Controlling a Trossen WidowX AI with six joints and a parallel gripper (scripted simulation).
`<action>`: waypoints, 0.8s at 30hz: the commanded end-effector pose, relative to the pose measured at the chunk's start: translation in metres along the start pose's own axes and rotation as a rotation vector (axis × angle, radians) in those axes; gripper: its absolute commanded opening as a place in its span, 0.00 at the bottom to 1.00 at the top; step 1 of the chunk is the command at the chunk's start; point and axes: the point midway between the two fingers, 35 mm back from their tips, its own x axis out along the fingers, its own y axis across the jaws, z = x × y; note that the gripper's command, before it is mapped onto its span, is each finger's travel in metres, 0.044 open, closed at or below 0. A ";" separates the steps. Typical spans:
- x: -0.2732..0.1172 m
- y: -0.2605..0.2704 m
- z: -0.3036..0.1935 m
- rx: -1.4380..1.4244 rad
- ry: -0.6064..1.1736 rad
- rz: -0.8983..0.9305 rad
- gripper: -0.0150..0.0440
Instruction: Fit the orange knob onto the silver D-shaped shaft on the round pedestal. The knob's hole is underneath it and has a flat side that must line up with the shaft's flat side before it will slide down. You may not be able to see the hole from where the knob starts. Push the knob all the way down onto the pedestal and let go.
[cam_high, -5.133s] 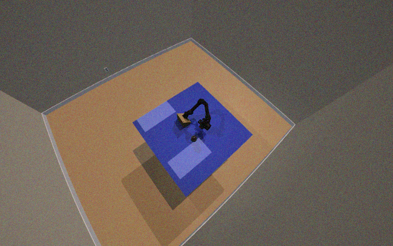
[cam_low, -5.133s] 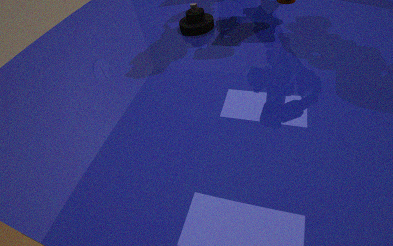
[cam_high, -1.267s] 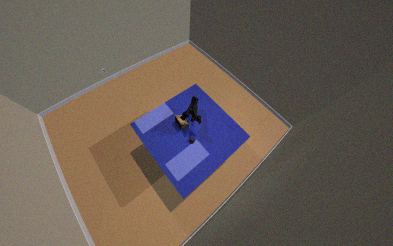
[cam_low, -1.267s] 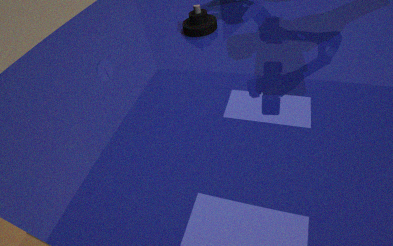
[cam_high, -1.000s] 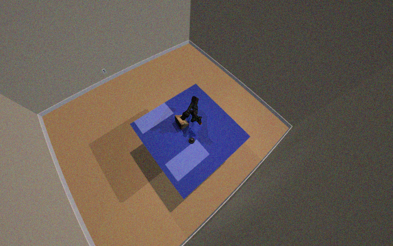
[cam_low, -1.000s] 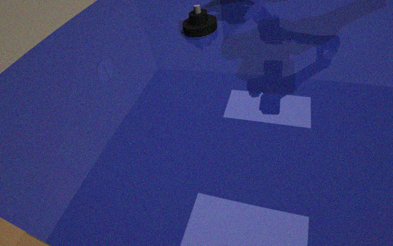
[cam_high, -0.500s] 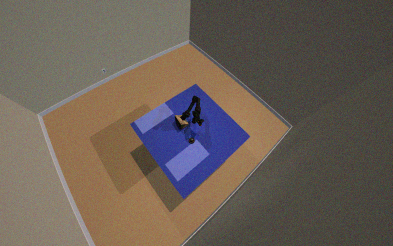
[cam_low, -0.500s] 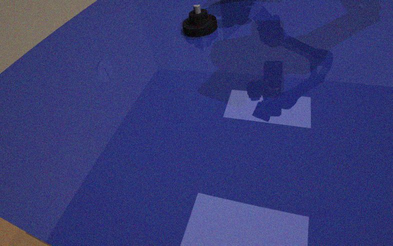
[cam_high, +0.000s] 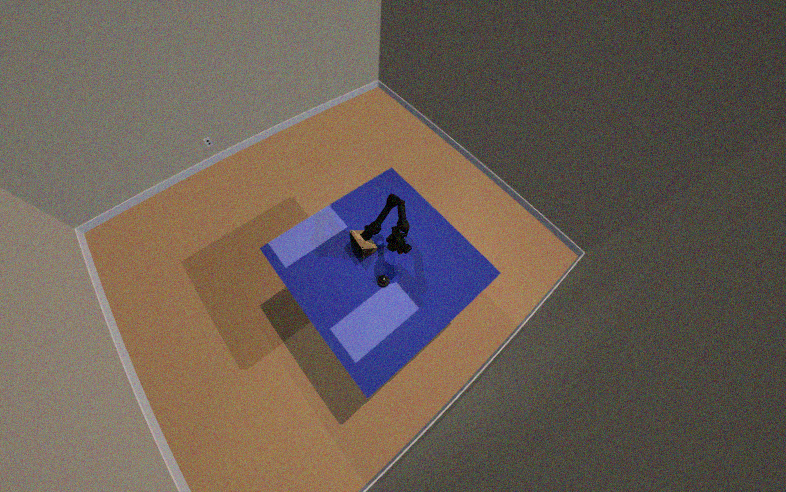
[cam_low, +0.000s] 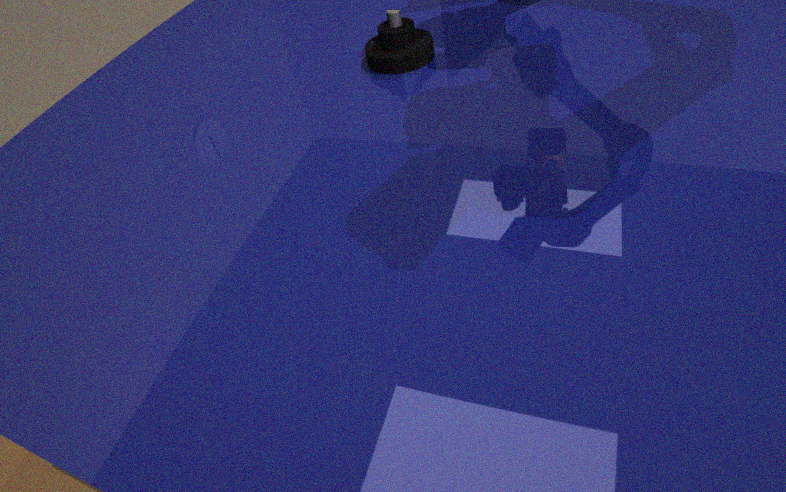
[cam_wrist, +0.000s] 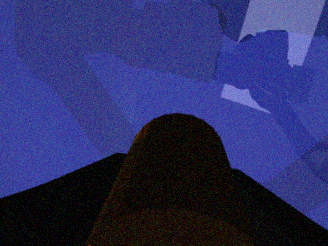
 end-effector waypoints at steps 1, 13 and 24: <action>0.005 0.002 0.000 -0.009 -0.005 -0.072 0.25; 0.029 0.001 0.000 -0.019 -0.007 -0.269 0.25; 0.080 -0.006 0.006 -0.024 -0.014 -0.283 0.25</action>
